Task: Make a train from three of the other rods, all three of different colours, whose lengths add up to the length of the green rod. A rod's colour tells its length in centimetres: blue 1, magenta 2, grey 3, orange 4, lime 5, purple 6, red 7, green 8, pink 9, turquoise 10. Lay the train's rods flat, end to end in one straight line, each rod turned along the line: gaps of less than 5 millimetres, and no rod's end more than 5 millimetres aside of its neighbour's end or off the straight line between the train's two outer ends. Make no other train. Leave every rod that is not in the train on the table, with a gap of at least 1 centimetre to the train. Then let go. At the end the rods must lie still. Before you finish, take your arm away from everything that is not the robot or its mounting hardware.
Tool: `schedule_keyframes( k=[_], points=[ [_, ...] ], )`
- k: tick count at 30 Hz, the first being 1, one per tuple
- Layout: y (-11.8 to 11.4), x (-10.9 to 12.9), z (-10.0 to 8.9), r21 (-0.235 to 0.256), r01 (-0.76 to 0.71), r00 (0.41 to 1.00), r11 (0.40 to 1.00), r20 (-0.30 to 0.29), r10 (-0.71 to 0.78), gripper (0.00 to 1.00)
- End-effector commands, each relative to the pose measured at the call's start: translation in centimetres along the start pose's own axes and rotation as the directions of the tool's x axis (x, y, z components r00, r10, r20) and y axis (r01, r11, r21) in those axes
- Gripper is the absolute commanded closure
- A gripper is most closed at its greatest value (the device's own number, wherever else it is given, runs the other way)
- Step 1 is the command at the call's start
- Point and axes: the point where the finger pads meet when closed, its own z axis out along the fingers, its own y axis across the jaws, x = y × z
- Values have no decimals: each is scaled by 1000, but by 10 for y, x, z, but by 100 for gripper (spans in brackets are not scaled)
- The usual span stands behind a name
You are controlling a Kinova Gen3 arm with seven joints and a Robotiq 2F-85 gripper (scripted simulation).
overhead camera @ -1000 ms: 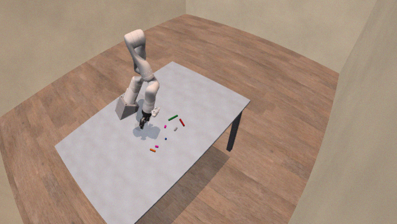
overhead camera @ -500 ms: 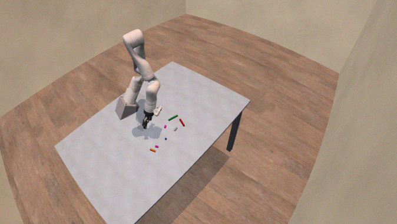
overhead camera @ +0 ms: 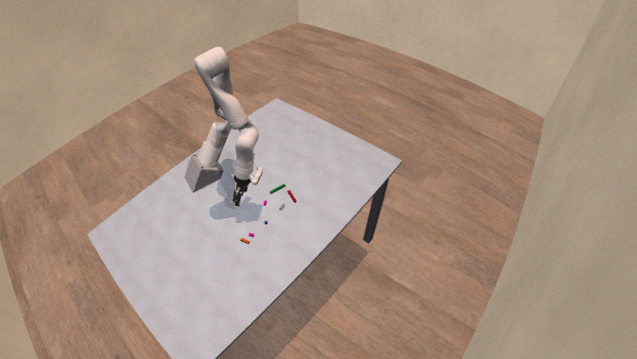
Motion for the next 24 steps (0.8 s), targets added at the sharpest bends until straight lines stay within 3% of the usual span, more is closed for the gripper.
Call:
schedule_keyframes(
  k=[1, 24],
  points=[
    [1, 0, 0, 0, -3, 1000, 1000, -2, 3, 0],
    [-11, 20, -7, 27, 67, 996, 997, -53, -65, 0]
  ],
)
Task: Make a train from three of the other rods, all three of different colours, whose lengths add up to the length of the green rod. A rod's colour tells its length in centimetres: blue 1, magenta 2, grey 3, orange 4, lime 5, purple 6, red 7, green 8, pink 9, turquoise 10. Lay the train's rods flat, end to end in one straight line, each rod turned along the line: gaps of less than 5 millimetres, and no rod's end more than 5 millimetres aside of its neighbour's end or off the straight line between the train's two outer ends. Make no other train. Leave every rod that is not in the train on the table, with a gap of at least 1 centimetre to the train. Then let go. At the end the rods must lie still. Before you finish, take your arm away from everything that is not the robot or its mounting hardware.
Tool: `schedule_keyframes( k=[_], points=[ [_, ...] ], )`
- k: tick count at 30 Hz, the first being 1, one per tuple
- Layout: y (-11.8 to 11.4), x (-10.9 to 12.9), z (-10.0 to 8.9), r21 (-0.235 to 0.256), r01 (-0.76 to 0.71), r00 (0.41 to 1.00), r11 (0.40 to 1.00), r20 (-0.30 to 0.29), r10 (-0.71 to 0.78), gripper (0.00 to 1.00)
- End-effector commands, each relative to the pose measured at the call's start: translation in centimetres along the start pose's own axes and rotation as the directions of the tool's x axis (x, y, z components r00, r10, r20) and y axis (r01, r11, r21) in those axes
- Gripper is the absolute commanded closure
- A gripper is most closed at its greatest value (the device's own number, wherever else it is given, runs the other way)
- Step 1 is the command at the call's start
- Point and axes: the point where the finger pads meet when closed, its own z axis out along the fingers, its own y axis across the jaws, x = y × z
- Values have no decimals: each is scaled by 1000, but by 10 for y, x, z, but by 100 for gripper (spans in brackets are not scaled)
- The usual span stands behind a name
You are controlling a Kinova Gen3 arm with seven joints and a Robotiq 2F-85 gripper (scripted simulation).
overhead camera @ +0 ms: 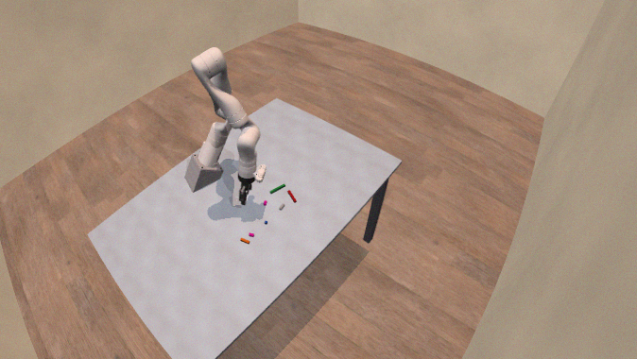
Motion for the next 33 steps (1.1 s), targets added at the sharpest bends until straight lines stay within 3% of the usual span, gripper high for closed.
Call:
schedule_keyframes(
  k=[1, 33],
  points=[
    [1, 0, 0, 0, -2, 1000, 1000, -1, 2, 0],
    [-13, 26, -8, 28, 87, 994, 996, -67, -85, 0]
  ],
)
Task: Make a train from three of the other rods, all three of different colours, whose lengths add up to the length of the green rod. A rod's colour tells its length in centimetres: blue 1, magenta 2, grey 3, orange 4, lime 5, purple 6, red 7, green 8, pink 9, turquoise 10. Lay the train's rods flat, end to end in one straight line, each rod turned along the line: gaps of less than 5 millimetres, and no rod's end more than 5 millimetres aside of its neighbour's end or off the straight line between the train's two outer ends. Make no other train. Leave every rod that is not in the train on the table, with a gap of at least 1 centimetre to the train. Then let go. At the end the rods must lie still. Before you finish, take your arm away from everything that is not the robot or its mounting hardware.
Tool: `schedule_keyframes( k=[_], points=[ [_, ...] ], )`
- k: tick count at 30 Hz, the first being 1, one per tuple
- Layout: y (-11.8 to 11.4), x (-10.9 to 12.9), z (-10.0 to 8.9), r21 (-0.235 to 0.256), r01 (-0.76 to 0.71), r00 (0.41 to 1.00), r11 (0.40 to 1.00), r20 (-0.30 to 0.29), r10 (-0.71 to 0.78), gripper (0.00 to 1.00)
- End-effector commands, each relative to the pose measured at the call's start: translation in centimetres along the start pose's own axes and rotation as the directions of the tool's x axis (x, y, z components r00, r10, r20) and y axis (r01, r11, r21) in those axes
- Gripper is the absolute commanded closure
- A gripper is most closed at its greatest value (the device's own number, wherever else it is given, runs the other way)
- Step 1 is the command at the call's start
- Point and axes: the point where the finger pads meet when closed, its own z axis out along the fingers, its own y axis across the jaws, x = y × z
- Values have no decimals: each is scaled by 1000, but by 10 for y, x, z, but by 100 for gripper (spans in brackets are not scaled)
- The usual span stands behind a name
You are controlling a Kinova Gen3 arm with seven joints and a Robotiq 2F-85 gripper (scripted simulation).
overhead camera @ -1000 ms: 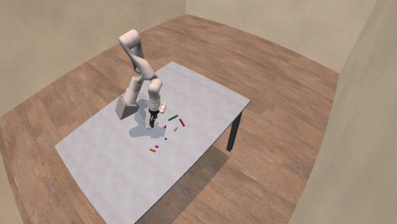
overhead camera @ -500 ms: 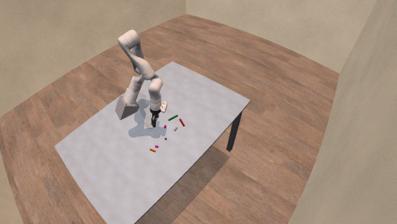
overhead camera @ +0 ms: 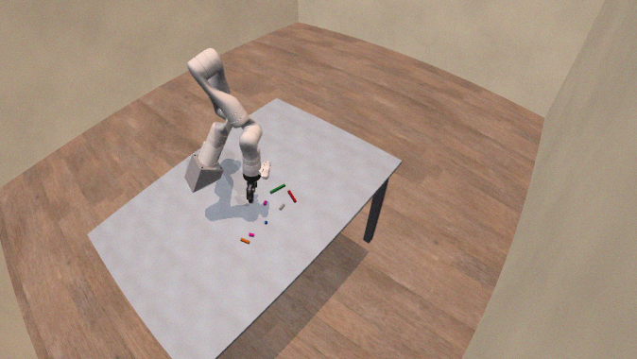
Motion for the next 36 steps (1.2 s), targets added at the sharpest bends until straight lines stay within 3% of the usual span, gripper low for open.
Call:
schedule_keyframes(
  k=[1, 36],
  points=[
    [0, 0, 0, 0, -2, 1000, 1000, -1, 2, 0],
    [-11, 25, -7, 23, 83, 995, 996, -64, -81, 0]
  ],
)
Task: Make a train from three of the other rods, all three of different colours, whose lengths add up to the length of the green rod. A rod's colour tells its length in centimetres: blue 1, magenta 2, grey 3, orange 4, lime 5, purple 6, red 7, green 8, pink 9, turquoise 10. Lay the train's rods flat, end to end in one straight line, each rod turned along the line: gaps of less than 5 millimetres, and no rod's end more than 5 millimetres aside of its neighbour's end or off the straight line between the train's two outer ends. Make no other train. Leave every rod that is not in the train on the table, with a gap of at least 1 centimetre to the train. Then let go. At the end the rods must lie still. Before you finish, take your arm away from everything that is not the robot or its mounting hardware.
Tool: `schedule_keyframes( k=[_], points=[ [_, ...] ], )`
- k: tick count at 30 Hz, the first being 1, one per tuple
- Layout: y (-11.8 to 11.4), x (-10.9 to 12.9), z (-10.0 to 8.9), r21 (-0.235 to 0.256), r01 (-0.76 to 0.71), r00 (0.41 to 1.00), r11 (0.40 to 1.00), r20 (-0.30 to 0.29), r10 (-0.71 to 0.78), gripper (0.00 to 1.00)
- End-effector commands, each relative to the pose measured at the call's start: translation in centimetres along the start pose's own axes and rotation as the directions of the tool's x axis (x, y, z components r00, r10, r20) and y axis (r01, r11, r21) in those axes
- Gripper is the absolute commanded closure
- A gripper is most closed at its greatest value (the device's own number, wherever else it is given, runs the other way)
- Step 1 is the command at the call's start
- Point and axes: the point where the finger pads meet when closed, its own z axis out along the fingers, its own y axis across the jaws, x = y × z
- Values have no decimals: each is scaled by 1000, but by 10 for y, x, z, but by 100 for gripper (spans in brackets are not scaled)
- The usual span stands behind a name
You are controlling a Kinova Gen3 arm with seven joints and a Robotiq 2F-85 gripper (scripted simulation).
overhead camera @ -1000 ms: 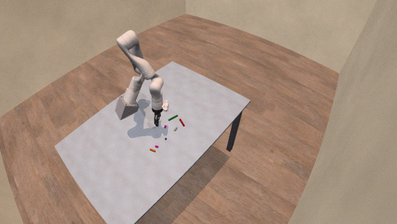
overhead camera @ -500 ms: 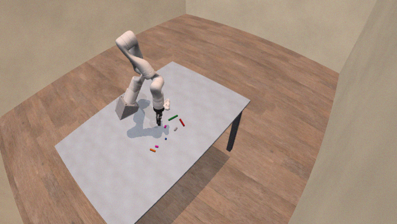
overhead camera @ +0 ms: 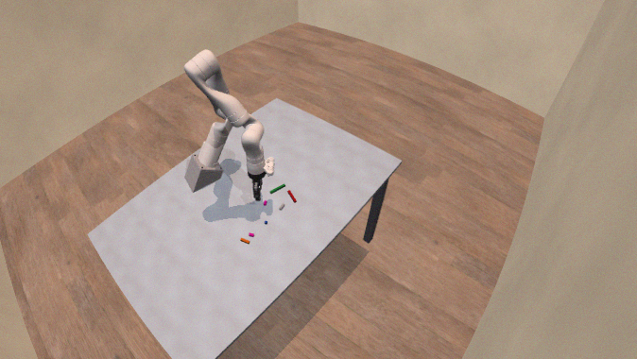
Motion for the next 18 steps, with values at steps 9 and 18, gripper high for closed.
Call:
schedule_keyframes(
  k=[9, 18],
  points=[
    [-2, 7, -2, 5, 20, 1000, 1000, -17, -20, 0],
    [-4, 10, -3, 8, 31, 999, 999, -25, -31, 0]
  ],
)
